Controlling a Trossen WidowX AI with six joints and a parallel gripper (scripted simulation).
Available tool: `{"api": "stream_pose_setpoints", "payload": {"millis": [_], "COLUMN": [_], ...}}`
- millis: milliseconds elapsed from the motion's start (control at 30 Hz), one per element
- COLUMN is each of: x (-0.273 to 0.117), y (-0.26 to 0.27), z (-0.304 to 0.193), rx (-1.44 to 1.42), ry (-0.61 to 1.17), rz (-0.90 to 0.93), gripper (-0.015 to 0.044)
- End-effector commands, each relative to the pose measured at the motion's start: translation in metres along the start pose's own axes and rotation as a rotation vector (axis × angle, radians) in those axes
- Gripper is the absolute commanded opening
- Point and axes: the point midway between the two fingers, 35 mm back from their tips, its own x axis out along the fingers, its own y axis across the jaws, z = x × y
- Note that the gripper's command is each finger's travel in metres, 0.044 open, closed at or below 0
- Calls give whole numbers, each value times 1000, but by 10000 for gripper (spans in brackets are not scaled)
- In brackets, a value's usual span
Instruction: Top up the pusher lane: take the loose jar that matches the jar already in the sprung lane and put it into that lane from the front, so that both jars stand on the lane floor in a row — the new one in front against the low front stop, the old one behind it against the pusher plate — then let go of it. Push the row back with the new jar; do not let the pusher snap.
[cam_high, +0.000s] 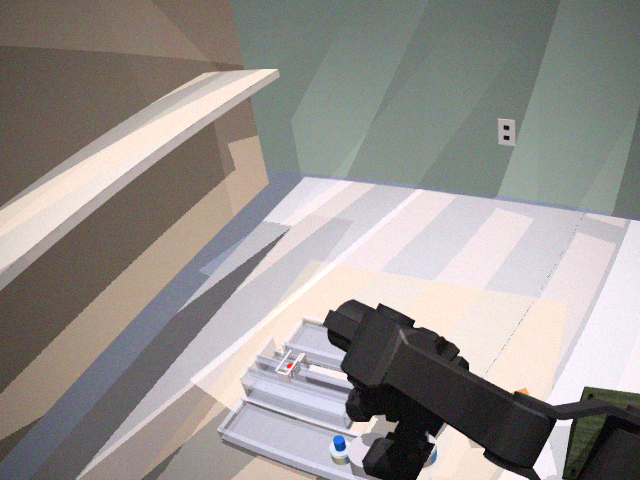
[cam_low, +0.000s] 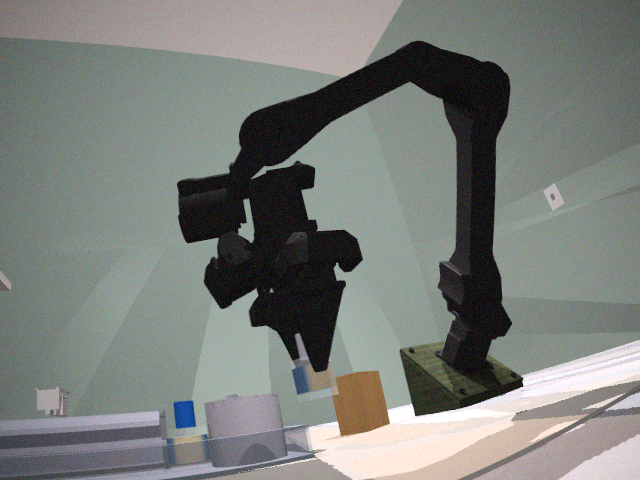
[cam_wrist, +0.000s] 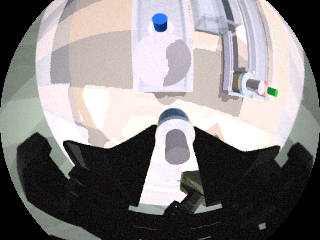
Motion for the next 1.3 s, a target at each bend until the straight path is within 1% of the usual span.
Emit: {"api": "stream_pose_setpoints", "payload": {"millis": [0,300,433,700,967,1267], "x": [-17,-57,-59,-36,-9,3], "y": [1,5,5,-53,-111,-115], "z": [6,13,13,22,18,18], "rx": [-18,-55,-57,-53,-50,-50], "ry": [-12,-40,-42,-44,-44,-44], "rz": [0,8,8,4,4,5], "gripper": [0,0,0,0,0,0]}}
